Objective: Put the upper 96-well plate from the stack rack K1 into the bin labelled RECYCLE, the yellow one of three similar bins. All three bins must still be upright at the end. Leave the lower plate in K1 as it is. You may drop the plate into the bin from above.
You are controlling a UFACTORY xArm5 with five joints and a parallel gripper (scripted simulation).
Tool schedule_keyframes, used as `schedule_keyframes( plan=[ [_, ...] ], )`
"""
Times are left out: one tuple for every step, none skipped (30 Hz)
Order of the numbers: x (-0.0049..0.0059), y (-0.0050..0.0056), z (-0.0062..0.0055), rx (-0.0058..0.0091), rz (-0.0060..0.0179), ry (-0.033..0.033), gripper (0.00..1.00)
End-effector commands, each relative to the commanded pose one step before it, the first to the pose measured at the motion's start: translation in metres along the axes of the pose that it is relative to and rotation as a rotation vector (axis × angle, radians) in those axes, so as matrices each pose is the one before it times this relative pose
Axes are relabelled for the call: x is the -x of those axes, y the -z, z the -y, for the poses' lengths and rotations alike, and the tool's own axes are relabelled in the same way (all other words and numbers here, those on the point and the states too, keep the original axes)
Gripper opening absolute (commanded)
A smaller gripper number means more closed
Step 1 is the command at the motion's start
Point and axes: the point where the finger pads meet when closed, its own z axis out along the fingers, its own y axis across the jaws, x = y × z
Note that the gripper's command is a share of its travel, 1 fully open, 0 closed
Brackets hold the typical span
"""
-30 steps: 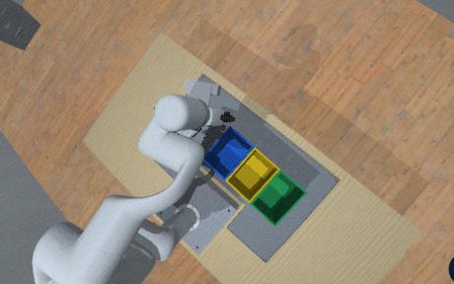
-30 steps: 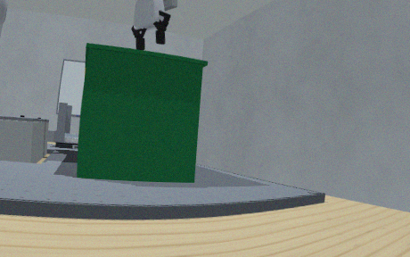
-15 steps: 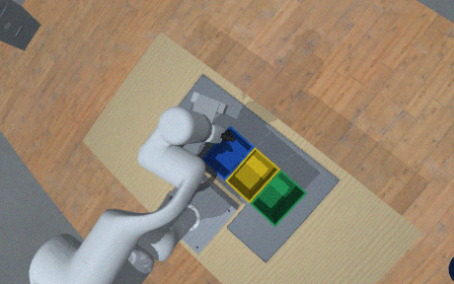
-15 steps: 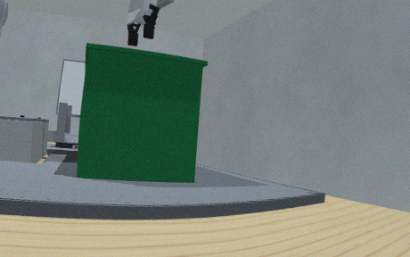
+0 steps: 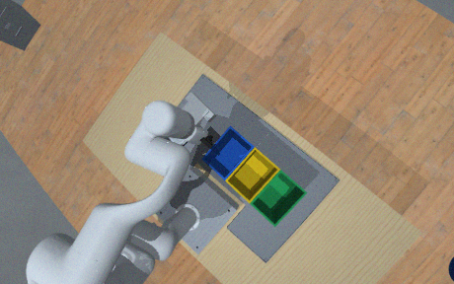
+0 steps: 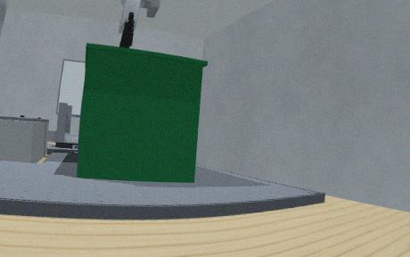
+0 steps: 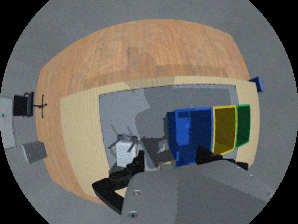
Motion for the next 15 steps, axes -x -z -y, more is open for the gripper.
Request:
schedule_keyframes(
  plan=[
    [0.01426,-0.00635,0.01959,0.00602,0.00890,-0.07528,1.00],
    [0.00326,-0.00156,0.00346,0.00030,0.00000,0.00000,1.00],
    [0.00326,-0.00156,0.00346,0.00030,0.00000,0.00000,1.00],
    [0.00326,-0.00156,0.00346,0.00030,-0.00001,0.00000,1.00],
    [0.00326,-0.00156,0.00346,0.00031,-0.00002,0.00000,1.00],
    [0.00326,-0.00155,0.00346,0.00031,-0.00003,0.00000,1.00],
    [0.00326,-0.00155,0.00346,0.00031,-0.00003,0.00000,1.00],
    [0.00326,-0.00155,0.00346,0.00030,-0.00004,0.00000,1.00],
    [0.00326,-0.00155,0.00346,0.00030,-0.00005,0.00000,1.00],
    [0.00326,-0.00155,0.00346,0.00030,-0.00006,0.00000,1.00],
    [0.00000,0.00000,0.00000,0.00000,0.00000,0.00000,1.00],
    [0.00000,0.00000,0.00000,0.00000,0.00000,0.00000,1.00],
    [0.00326,-0.00155,0.00346,0.00030,-0.00007,0.00000,1.00],
    [0.00326,-0.00155,0.00346,0.00030,-0.00007,0.00000,1.00],
    [0.00326,-0.00154,0.00346,0.00030,-0.00008,0.00000,1.00]
  ],
)
